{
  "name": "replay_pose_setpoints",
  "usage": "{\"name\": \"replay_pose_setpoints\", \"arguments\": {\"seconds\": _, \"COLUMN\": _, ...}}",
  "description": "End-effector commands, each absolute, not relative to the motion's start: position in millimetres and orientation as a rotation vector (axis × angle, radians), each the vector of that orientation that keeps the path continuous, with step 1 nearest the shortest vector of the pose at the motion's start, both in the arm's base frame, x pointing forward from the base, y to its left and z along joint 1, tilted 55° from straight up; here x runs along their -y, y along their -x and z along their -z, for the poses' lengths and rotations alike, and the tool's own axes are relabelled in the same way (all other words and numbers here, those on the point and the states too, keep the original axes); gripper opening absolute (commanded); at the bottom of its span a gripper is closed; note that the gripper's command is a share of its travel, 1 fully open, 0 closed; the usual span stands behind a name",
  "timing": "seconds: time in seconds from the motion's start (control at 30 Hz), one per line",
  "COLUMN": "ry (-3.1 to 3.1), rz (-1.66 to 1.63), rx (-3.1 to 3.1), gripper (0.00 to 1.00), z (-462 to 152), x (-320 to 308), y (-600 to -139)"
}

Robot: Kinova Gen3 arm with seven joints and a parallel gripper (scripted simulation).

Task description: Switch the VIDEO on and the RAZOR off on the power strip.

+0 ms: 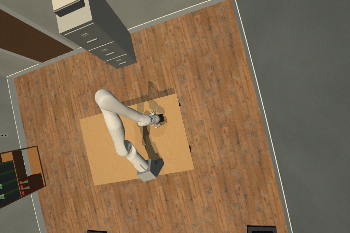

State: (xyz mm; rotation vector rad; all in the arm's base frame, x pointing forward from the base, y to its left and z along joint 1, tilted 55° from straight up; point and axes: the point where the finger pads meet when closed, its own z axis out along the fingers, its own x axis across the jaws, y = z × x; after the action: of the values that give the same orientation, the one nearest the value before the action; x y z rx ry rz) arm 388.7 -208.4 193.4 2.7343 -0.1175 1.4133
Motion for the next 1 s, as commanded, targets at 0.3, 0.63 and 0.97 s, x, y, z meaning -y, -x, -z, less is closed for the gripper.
{"name": "replay_pose_setpoints", "arguments": {"seconds": 0.3, "ry": -2.736, "rz": -1.421, "rx": 0.120, "gripper": 0.00, "z": -192.5, "x": 205.2, "y": -390.2}}
{"name": "replay_pose_setpoints", "arguments": {"seconds": 0.63, "ry": -2.734, "rz": -1.429, "rx": 0.124, "gripper": 0.00, "z": -192.6, "x": 203.9, "y": -393.7}}
{"name": "replay_pose_setpoints", "arguments": {"seconds": 0.97, "ry": -2.733, "rz": -1.433, "rx": 0.126, "gripper": 0.00, "z": -192.6, "x": 203.1, "y": -395.9}}
